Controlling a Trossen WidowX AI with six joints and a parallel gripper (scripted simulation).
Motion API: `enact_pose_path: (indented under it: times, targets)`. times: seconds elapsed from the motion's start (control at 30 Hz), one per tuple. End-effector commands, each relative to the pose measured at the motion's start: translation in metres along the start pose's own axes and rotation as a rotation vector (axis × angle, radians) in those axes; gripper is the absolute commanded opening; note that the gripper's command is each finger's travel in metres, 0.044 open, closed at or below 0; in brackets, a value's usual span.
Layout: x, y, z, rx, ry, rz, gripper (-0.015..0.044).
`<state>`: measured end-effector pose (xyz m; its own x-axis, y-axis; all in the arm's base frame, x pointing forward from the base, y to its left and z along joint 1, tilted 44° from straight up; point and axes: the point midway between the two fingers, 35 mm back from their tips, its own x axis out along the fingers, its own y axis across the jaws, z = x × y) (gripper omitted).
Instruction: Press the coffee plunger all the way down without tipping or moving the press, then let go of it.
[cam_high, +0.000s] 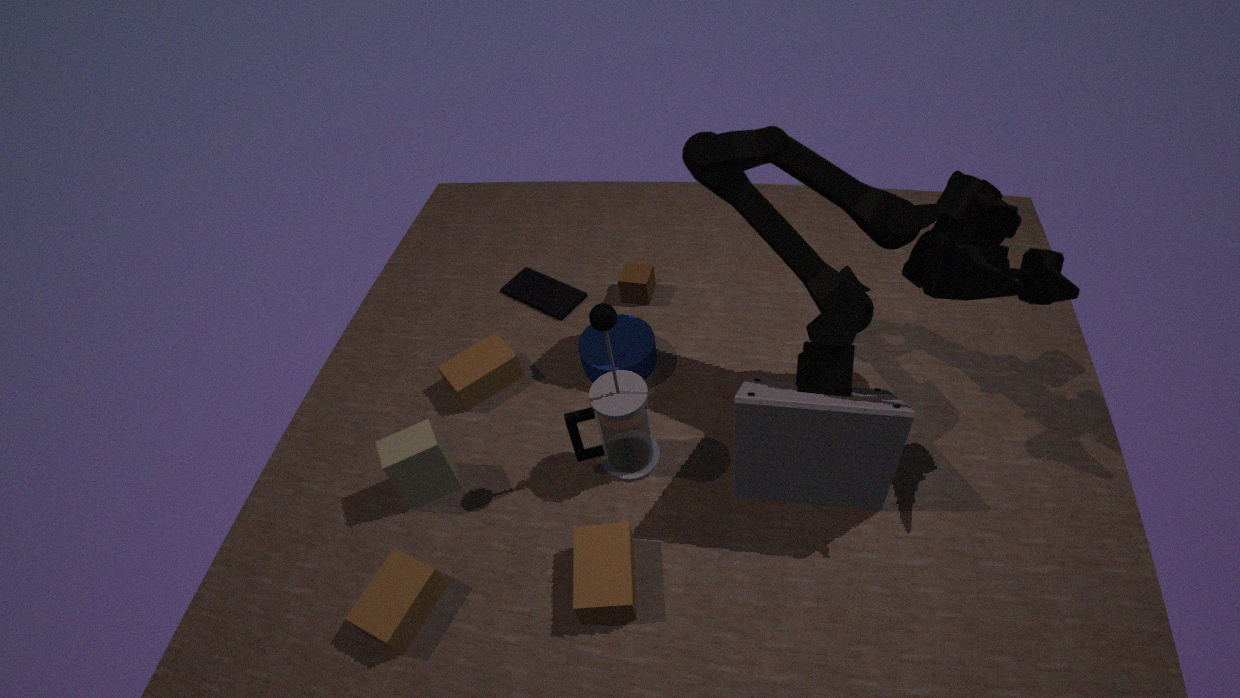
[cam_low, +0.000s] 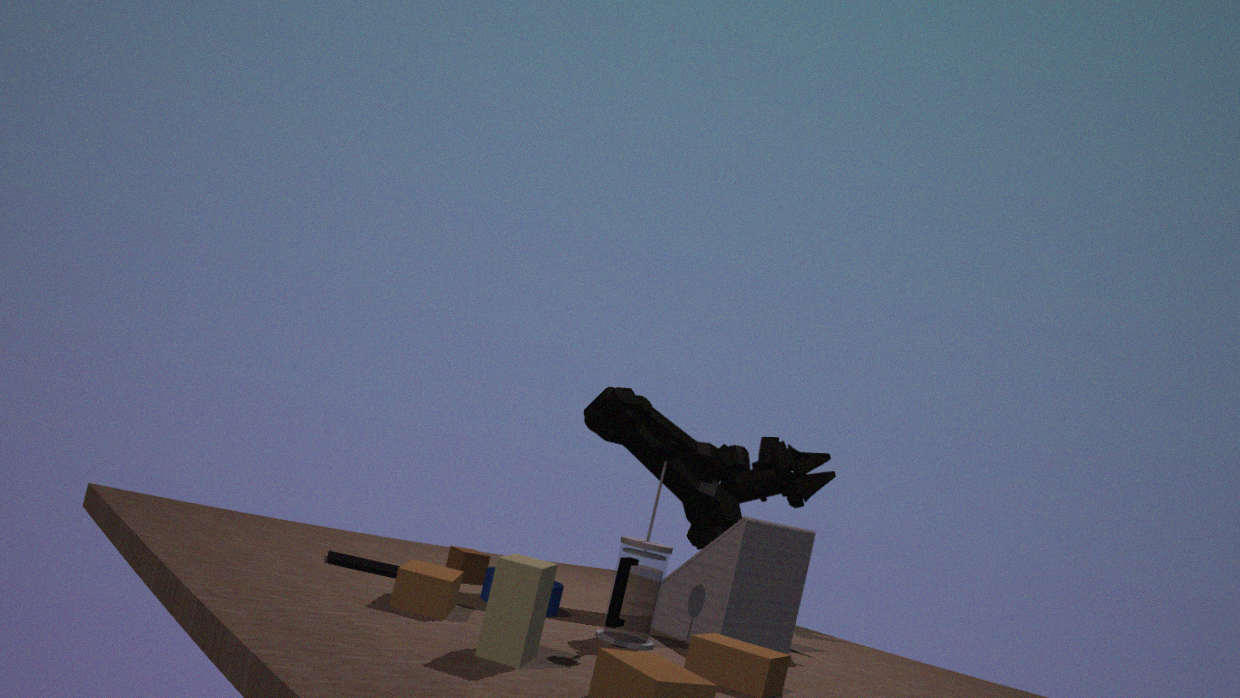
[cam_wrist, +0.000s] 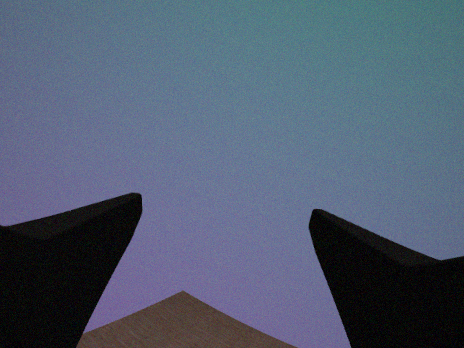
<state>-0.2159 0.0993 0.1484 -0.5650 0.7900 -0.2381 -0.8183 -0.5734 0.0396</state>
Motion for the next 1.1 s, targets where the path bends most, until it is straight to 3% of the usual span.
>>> enact_pose_path:
  times: [0.0,0.23,0.63,1.07]
  targets:
    - [0.000,0.001,0.000,0.004,0.001,0.006,0.0426]
    - [-0.015,0.031,-0.001,-0.030,0.019,0.135,0.0440]
    - [-0.087,0.101,-0.019,-0.141,0.096,0.541,0.0440]
    - [-0.237,0.134,-0.055,-0.421,0.115,1.092,0.0440]
